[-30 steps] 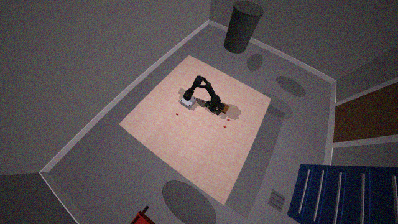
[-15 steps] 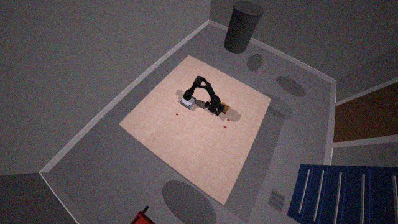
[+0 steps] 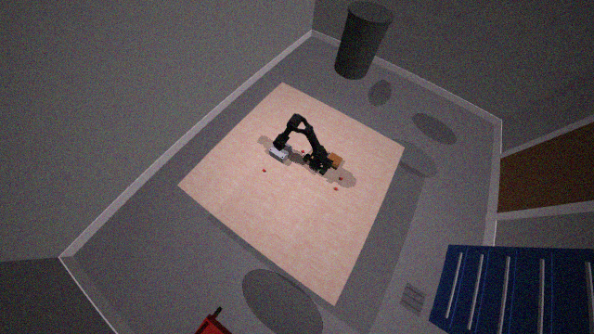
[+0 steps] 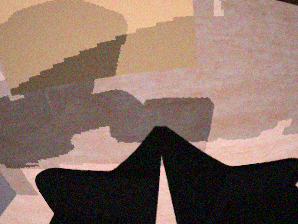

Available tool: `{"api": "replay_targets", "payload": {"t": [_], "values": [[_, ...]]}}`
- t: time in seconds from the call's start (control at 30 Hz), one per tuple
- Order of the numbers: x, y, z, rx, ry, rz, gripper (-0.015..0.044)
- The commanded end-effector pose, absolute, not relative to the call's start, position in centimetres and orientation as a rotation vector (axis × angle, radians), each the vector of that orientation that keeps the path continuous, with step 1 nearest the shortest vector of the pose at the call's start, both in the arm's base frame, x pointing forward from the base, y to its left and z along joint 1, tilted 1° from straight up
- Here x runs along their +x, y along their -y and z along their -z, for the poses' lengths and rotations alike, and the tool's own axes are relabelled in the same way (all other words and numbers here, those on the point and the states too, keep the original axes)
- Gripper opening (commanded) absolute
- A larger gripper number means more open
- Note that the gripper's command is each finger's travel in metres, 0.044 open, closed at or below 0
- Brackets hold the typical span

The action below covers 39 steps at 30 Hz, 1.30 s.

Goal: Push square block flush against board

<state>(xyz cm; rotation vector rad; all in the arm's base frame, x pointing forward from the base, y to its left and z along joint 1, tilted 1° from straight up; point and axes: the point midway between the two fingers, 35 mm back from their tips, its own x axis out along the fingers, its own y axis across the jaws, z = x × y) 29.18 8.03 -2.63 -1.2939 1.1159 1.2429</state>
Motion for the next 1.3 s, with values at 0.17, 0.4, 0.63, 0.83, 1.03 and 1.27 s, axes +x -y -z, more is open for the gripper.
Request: {"api": "replay_targets", "payload": {"t": [0.17, 0.4, 0.63, 0.83, 1.03, 1.27], "values": [[29.1, -6.6, 2.6, -1.294, -1.113, -1.245, 0.0000], [29.0, -6.9, -2.9, -1.294, -1.112, -1.245, 0.0000], [28.6, -7.9, -2.6, -1.232, -1.146, -1.178, 0.0000], [26.9, -10.1, -2.7, -1.069, -1.237, -1.034, 0.0000], [25.1, -12.0, -2.7, -0.905, -1.316, -0.886, 0.0000], [22.8, -13.9, -2.7, -0.712, -1.392, -0.711, 0.0000]]}}
